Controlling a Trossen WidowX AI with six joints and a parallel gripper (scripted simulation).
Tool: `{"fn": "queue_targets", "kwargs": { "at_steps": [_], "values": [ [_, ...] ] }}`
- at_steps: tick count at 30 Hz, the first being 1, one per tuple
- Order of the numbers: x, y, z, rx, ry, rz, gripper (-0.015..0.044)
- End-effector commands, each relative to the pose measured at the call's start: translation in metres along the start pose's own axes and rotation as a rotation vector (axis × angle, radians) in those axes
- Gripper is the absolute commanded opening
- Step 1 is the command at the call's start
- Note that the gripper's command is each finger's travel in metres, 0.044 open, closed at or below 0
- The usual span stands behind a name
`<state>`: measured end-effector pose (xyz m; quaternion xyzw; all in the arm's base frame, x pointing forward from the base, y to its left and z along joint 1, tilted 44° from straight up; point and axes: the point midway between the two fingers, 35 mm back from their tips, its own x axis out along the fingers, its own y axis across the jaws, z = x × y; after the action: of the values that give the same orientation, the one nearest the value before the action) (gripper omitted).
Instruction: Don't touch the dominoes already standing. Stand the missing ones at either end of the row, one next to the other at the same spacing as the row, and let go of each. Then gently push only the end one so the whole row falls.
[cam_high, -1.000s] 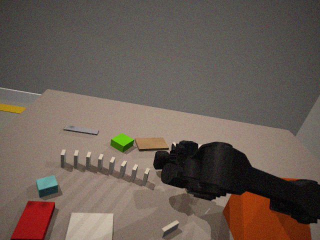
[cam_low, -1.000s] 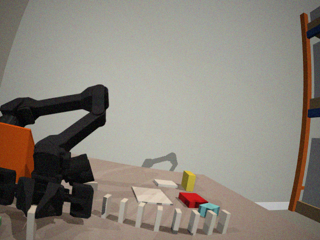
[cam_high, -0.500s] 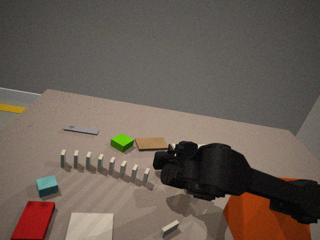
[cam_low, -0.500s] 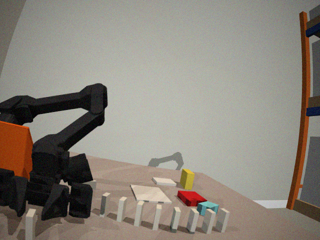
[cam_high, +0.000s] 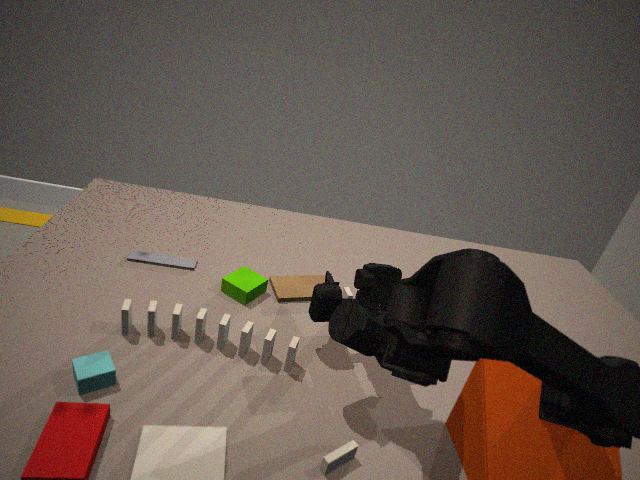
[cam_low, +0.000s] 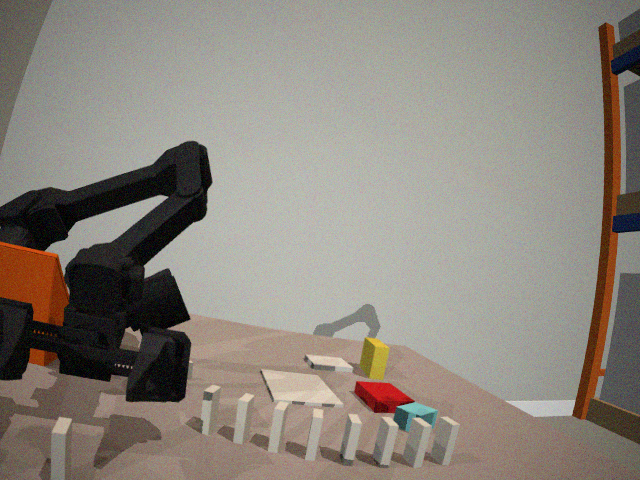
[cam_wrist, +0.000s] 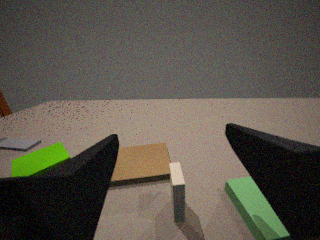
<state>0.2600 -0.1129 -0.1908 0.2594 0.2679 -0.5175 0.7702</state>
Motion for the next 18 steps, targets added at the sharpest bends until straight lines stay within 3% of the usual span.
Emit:
{"fn": "queue_targets", "kwargs": {
  "at_steps": [1,8,18],
  "values": [
    [-0.001,-0.001,0.015,-0.009,0.004,0.006,0.044],
    [0.018,0.009,0.007,-0.18,0.096,-0.013,0.044],
    [0.084,0.025,0.016,-0.763,0.611,0.102,0.044]
  ]
}}
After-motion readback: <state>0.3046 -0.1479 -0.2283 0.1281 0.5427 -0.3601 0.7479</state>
